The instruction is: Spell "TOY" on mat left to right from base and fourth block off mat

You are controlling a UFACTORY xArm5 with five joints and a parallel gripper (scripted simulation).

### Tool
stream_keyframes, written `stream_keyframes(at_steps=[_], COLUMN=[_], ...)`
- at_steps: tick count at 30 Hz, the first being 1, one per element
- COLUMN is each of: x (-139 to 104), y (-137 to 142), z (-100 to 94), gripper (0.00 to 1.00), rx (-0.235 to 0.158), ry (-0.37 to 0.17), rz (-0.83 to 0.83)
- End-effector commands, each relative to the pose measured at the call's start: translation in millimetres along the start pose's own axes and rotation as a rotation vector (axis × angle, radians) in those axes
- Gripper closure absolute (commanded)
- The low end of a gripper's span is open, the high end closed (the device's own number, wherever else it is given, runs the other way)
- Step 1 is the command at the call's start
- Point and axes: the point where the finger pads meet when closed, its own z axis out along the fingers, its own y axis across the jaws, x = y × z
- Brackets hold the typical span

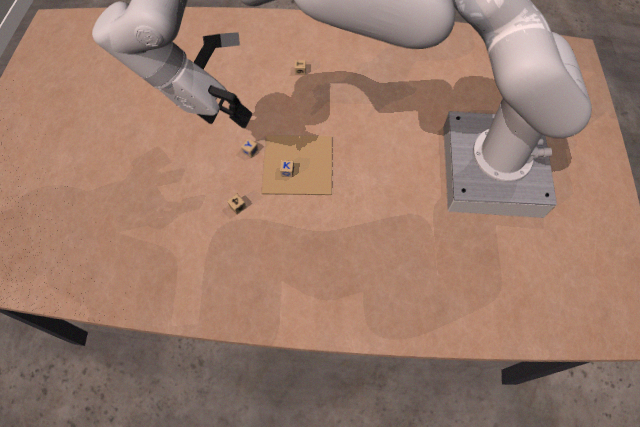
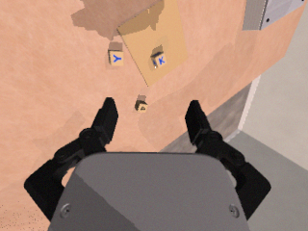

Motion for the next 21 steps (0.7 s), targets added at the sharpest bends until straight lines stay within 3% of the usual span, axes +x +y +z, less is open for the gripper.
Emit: stream_keyframes(at_steps=[1, 11, 13, 21], x=[5, 10, 17, 17], y=[-1, -1, -1, -1], z=[-1.7, -1.4, -0.5, -0.5], gripper=[0.00, 0.00, 0.00, 0.00], rx=[0.017, 0.028, 0.048, 0.048], ry=[-0.012, -0.022, -0.037, -0.037], rz=[0.013, 0.025, 0.045, 0.045])
